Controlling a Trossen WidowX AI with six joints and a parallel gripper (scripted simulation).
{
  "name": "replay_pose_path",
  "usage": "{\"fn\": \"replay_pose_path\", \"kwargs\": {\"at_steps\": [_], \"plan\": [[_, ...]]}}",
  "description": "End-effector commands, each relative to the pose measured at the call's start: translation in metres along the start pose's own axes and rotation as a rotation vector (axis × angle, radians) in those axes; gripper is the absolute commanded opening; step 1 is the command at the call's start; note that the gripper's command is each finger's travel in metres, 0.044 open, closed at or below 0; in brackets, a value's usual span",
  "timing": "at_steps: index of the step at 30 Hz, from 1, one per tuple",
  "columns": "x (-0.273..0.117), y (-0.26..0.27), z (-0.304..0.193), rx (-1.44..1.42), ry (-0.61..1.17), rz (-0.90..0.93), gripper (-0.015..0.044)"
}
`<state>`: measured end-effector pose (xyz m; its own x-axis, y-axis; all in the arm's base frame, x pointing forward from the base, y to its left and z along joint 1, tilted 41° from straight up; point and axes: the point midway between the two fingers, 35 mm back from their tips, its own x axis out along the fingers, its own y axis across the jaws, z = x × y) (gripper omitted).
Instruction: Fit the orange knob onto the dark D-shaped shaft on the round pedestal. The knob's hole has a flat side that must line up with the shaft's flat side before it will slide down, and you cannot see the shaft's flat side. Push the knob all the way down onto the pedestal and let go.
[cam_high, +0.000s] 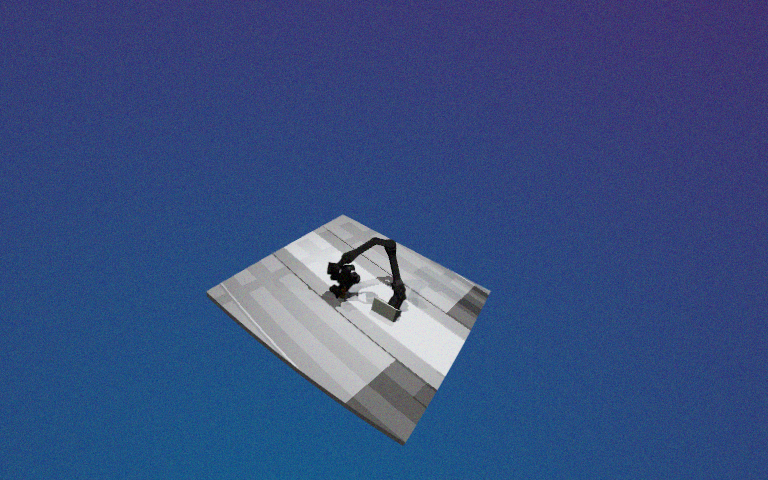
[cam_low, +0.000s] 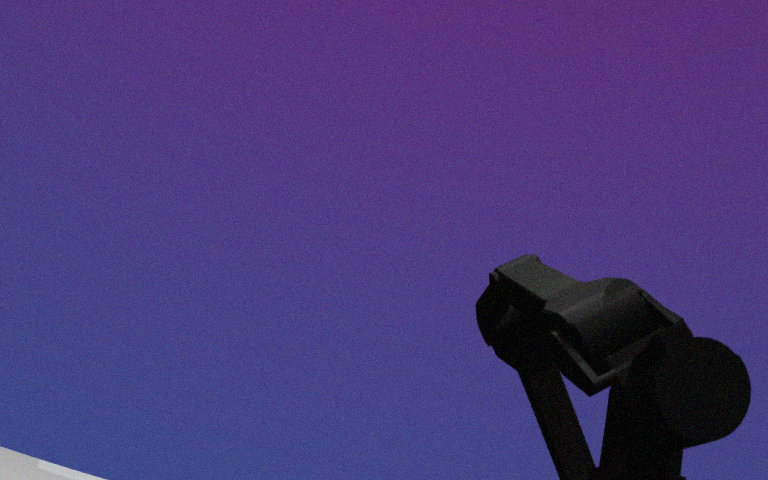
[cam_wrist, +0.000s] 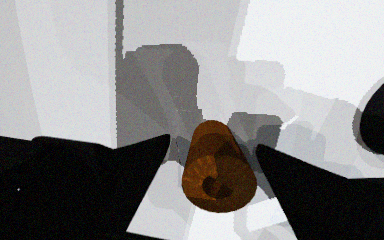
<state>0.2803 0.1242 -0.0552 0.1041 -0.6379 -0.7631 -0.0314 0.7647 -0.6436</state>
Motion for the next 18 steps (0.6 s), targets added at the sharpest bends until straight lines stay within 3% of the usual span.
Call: {"fn": "replay_pose_path", "kwargs": {"at_steps": [1, 7, 13, 18], "plan": [[0.002, 0.000, 0.000, -0.007, -0.002, -0.004, 0.0335], [0.002, 0.000, 0.000, -0.007, -0.002, -0.004, 0.0177], [0.002, 0.000, 0.000, -0.007, -0.002, -0.004, 0.0138], [-0.010, 0.002, 0.003, -0.007, -0.002, -0.002, 0.0006]]}}
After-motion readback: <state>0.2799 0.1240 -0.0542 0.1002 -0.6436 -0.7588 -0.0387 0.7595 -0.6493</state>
